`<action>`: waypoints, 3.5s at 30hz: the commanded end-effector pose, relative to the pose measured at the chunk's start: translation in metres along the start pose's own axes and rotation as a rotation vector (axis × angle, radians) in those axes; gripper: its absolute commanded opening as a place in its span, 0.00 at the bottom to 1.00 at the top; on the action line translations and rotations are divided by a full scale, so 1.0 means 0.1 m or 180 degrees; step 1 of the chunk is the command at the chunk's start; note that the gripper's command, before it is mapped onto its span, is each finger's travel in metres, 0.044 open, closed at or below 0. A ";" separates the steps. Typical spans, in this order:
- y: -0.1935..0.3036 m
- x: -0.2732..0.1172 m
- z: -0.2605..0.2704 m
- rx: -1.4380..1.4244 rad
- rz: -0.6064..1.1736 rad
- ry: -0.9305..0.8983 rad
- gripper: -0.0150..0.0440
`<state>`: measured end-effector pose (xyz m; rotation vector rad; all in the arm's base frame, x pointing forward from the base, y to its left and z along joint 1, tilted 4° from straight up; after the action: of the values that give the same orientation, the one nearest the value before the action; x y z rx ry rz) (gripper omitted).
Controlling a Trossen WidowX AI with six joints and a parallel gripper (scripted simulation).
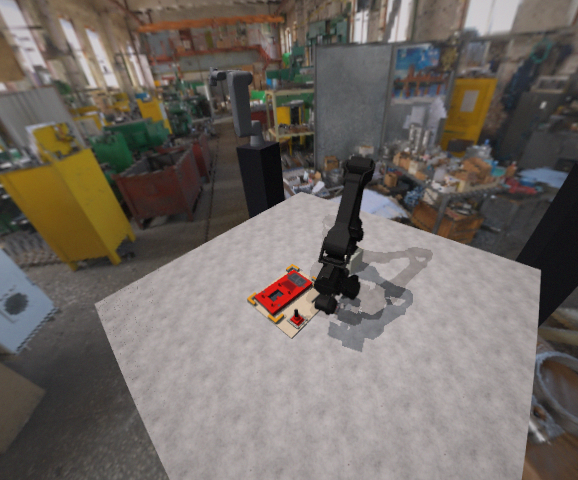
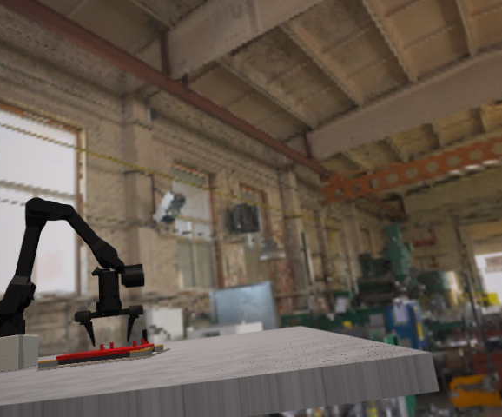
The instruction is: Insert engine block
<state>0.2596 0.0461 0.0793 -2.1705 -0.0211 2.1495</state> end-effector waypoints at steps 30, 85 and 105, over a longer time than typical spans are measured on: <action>0.01 0.10 0.01 0.0071 0.0037 0.0086 0.25; 0.14 -1.07 -0.12 0.0614 0.0031 -0.0014 0.25; 0.60 -0.86 -0.41 0.2258 0.0095 -0.0029 0.25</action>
<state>0.2897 -0.0146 0.1612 -1.7746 0.6022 1.8514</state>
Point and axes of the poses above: the point midway between the two fingers, 35 mm back from their tips, its own x axis out along the fingers, its own z axis across the jaws, y = z × x, the point moved 9 cm from there along -x, back along the fingers, and after that the axes turned 11 degrees about x, right-handed, at the moved point
